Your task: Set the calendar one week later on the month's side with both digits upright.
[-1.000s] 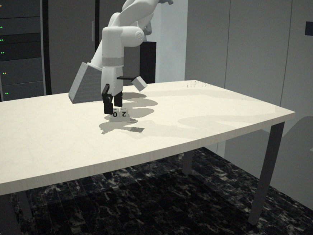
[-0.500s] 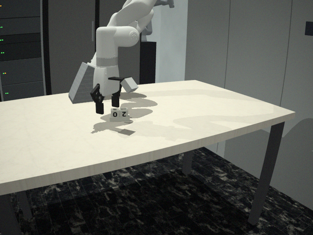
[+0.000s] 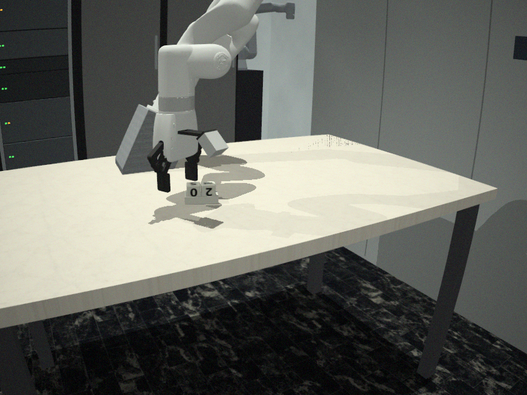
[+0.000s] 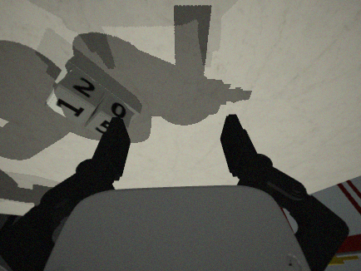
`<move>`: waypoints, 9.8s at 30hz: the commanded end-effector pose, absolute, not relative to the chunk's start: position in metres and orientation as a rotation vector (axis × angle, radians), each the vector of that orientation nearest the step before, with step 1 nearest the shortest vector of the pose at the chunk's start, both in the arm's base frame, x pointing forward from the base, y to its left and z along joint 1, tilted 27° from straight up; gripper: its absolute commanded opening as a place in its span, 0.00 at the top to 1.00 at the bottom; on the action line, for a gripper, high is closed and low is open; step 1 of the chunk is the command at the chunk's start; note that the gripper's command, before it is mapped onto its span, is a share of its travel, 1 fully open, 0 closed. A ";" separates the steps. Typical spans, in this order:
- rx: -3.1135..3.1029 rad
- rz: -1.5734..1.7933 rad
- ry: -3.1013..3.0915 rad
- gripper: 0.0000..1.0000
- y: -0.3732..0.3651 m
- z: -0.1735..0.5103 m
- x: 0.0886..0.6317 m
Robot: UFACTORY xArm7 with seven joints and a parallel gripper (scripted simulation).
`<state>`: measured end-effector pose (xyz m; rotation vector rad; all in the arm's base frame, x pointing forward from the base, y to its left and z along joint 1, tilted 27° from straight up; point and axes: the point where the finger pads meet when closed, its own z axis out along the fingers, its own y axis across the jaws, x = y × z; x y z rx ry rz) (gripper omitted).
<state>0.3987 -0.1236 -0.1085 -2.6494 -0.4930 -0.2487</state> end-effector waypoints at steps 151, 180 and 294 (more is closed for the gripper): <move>-2.653 -0.252 -0.491 0.00 -0.140 -0.153 0.394; -2.653 -0.252 -0.491 0.00 -0.140 -0.153 0.394; -2.466 0.116 1.042 0.00 -0.112 -0.114 0.304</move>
